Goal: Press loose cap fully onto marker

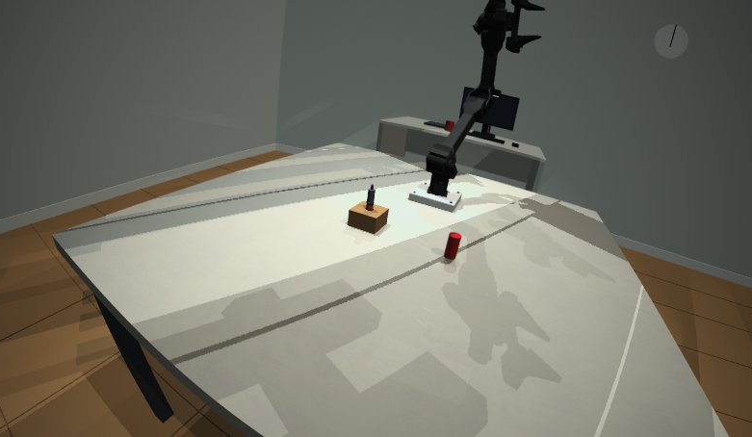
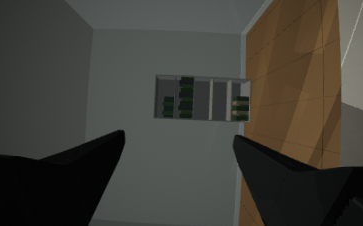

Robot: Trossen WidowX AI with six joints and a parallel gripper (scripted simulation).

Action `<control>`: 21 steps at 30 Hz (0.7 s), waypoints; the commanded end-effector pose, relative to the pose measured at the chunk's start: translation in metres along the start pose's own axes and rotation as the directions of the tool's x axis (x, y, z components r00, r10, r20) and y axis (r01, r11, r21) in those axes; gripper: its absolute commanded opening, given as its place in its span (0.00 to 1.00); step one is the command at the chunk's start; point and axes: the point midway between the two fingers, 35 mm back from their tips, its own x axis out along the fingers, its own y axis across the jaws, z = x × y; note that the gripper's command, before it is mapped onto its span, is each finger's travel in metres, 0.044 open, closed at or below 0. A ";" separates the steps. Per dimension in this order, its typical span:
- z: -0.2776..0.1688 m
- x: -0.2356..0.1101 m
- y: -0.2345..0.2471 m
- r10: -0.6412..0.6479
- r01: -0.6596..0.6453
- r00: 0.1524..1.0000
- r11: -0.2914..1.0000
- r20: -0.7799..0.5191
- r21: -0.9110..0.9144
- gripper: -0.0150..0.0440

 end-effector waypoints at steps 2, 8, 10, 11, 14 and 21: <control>0.012 -0.001 0.003 0.009 -0.009 1.000 1.000 0.010 -0.009 0.84; 0.107 0.001 0.014 0.039 -0.030 0.993 0.996 0.112 -0.082 0.66; 0.136 0.003 0.012 0.032 -0.017 0.989 0.994 0.145 -0.104 0.66; 0.145 0.005 0.008 0.021 -0.010 0.991 0.996 0.130 -0.086 0.66; 0.177 0.012 -0.002 -0.007 0.020 0.990 0.996 0.144 -0.090 0.66; 0.252 0.029 -0.033 -0.103 0.142 0.967 0.977 0.235 -0.158 0.66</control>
